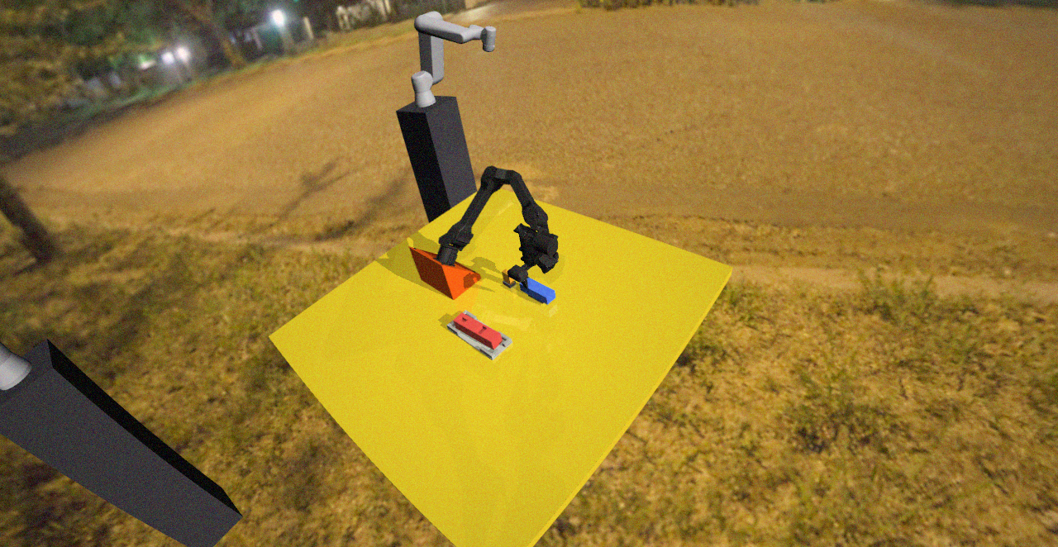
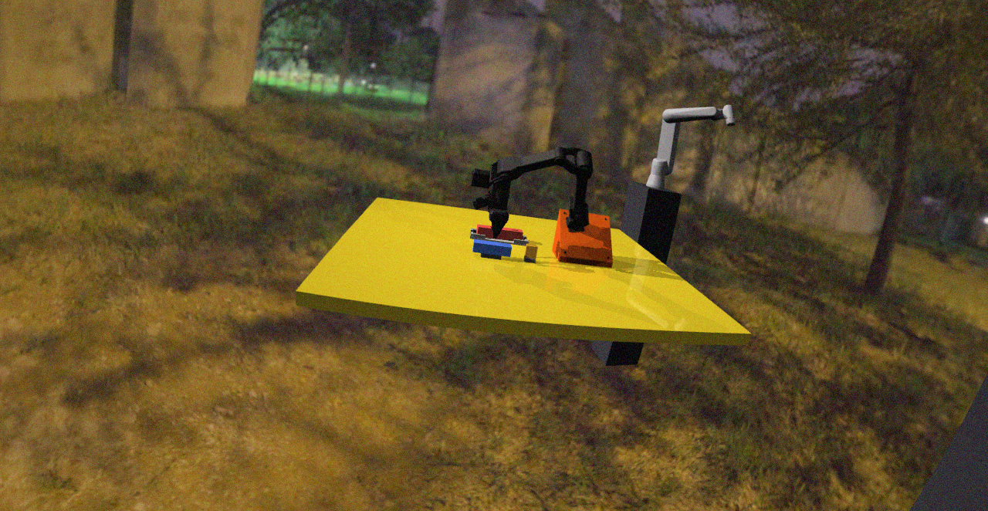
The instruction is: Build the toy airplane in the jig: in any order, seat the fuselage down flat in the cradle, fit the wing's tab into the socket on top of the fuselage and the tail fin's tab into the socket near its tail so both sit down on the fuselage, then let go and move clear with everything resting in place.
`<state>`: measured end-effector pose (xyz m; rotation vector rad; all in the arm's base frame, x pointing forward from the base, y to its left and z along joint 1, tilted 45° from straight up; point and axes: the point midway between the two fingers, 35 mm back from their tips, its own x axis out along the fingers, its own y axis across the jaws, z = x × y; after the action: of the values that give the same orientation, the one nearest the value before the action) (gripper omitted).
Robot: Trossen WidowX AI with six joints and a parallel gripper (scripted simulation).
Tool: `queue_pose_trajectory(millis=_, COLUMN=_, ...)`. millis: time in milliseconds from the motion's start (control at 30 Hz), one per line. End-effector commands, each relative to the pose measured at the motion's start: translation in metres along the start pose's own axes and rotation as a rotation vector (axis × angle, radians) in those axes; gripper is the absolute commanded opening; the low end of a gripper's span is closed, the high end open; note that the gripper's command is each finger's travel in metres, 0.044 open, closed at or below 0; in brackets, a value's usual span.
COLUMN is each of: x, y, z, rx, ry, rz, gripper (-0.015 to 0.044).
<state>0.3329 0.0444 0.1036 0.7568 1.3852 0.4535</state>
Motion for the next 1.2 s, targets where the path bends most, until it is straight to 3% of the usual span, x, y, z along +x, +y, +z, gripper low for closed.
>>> queue_pose_trajectory(millis=0, x=0.014, y=0.001, z=0.000, rx=0.004, ry=-0.002, rz=0.006, gripper=0.0440)
queue_pose_trajectory(millis=1067, x=0.057, y=0.001, z=0.000, rx=0.004, ry=-0.002, rz=0.008, gripper=0.0440)
queue_pose_trajectory(millis=1167, x=0.057, y=0.001, z=0.000, rx=0.004, ry=-0.002, rz=0.008, gripper=0.0361)
